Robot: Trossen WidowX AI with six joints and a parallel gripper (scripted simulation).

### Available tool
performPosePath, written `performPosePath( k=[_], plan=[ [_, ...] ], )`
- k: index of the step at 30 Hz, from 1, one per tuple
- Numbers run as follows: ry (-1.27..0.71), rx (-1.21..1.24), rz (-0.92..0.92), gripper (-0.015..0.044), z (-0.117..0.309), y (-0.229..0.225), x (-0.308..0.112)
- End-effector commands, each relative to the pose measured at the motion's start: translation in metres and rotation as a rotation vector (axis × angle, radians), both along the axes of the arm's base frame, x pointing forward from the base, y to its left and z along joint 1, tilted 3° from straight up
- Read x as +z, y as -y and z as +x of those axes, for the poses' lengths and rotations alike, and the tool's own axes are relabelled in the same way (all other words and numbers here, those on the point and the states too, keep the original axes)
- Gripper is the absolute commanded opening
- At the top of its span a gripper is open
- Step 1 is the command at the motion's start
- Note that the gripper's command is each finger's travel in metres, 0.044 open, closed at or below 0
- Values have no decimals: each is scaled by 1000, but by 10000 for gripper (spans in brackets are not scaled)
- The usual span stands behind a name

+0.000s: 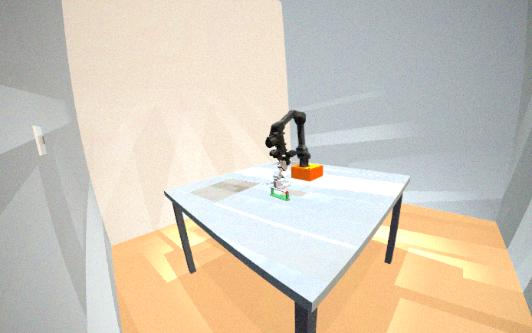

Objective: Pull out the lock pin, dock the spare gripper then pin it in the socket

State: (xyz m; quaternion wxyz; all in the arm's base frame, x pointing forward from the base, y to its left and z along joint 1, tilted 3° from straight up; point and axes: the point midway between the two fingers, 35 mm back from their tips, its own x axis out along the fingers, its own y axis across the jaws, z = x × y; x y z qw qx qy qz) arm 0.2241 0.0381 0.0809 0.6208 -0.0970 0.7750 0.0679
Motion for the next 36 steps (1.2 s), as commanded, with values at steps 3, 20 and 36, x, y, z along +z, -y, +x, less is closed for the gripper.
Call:
performPosePath(
  k=[3, 20, 36],
  plan=[
    [12, 1, 2, 0, 8, -2, -3],
    [16, -1, 2, 0, 22, -5, -16],
    [3, 1, 0, 0, 24, -5, -23]
  ],
)
